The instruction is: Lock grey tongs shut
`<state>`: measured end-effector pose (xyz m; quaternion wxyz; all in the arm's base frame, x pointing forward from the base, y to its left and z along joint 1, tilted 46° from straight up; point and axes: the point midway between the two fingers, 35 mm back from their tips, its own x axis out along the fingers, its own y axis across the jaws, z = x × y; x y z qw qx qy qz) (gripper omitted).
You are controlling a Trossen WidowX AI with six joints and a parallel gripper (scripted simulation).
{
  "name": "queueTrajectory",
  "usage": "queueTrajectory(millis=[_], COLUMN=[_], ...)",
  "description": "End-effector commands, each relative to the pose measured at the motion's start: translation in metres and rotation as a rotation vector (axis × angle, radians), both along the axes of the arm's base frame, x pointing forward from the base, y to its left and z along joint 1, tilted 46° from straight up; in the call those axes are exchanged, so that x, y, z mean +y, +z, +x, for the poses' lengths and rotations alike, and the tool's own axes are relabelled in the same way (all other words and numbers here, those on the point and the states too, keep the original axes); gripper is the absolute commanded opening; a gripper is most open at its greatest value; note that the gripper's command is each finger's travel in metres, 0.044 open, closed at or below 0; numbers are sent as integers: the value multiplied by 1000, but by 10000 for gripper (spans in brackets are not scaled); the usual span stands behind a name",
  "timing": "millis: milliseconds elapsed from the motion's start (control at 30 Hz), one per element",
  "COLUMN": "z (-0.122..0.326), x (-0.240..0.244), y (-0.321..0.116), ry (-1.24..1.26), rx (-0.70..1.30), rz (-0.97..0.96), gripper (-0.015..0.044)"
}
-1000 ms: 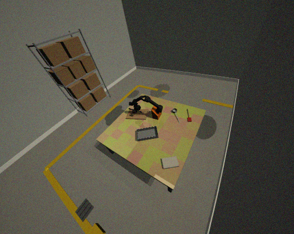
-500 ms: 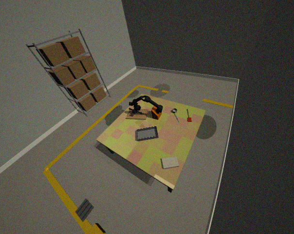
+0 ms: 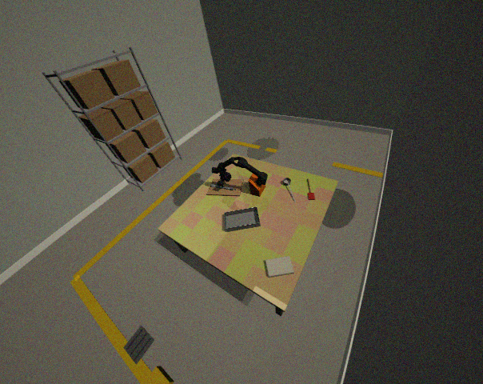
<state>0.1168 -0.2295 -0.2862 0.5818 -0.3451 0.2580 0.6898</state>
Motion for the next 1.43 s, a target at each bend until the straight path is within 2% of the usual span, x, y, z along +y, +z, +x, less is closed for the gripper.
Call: queueTrajectory(millis=[0, 233, 467, 733, 967, 1400], z=[-1, -22, -50, -50, -44, -44], x=[-1, -3, 16, 15, -17, -18], y=[7, 89, 174, 177, 209, 210], ry=[0, 3, 6, 6, -1, -1], rx=[1, 10, 14, 14, 11, 11], rz=[3, 40, 86, 87, 80, 79], gripper=[440, 440, 440, 440, 440, 440])
